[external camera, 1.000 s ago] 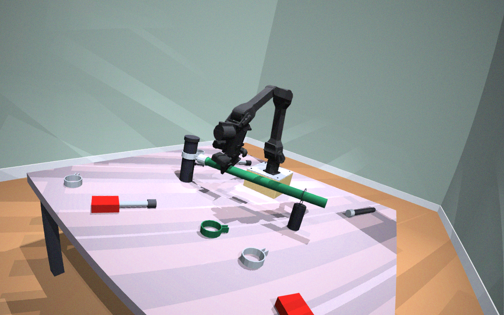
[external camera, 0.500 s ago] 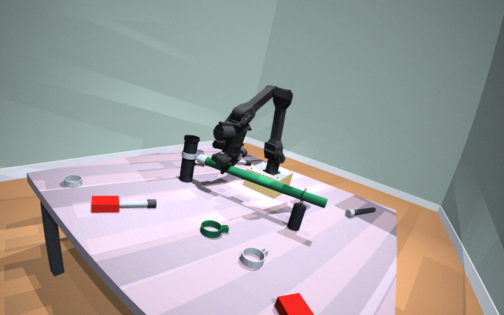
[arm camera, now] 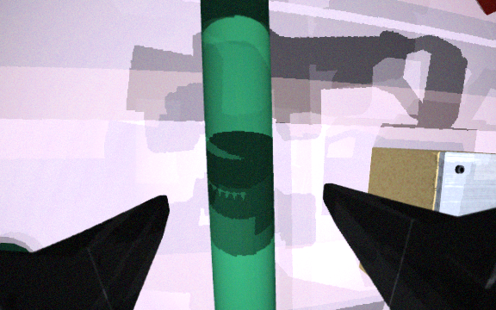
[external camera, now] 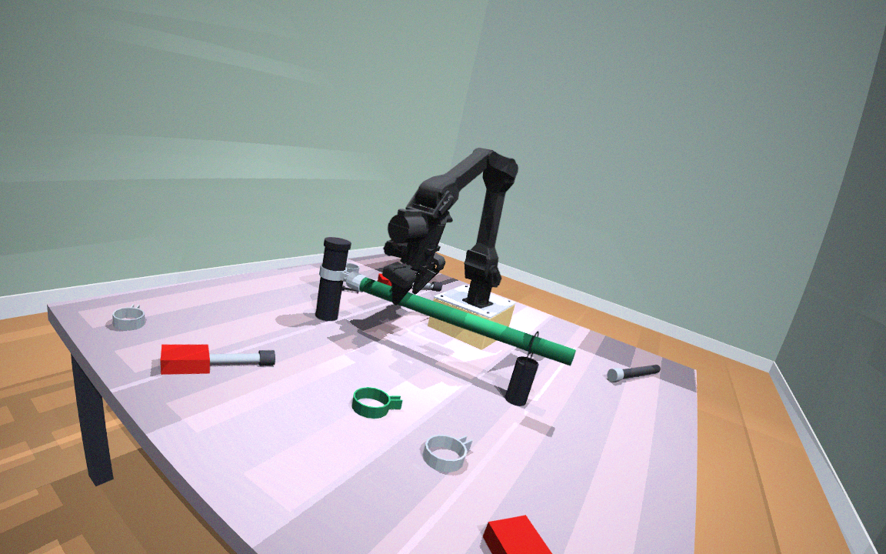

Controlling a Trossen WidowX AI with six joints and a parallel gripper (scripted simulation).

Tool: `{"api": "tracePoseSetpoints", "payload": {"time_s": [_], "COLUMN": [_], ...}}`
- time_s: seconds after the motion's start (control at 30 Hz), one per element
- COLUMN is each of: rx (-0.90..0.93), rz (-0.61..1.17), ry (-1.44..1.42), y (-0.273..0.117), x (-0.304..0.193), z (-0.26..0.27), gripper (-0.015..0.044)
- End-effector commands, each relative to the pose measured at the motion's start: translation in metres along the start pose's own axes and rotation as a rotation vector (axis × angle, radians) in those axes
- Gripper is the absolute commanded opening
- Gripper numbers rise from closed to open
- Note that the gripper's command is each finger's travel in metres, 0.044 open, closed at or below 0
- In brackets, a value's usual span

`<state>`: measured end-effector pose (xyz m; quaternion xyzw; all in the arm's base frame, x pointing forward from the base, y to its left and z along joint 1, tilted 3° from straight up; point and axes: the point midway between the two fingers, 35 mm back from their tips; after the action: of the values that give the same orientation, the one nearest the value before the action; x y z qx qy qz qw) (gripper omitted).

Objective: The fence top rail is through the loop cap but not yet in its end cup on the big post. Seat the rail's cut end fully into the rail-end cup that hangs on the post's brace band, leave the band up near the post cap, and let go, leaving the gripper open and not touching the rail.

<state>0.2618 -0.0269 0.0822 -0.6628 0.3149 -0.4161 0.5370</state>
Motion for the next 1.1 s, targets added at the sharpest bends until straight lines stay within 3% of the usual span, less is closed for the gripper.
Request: {"api": "tracePoseSetpoints", "payload": {"time_s": [0.0, 0.23, 0.47, 1.07], "rx": [0.015, 0.009, 0.009, 0.009], "rz": [-0.008, -0.003, -0.002, -0.002], "ry": [0.008, -0.002, -0.002, -0.002], "y": [-0.021, -0.022, -0.067, -0.067], "x": [-0.008, -0.011, -0.013, -0.013], "z": [0.003, 0.002, -0.003, -0.003], "gripper": [0.044, 0.044, 0.044, 0.044]}}
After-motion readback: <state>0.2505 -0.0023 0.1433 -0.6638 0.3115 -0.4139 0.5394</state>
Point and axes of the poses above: the point midway between the two fingers, 35 mm back from their tips, its own y axis out along the fingers, its own z axis across the jaws, x = y × z, and after that the axes turned 13 degrees about -y, right-handed
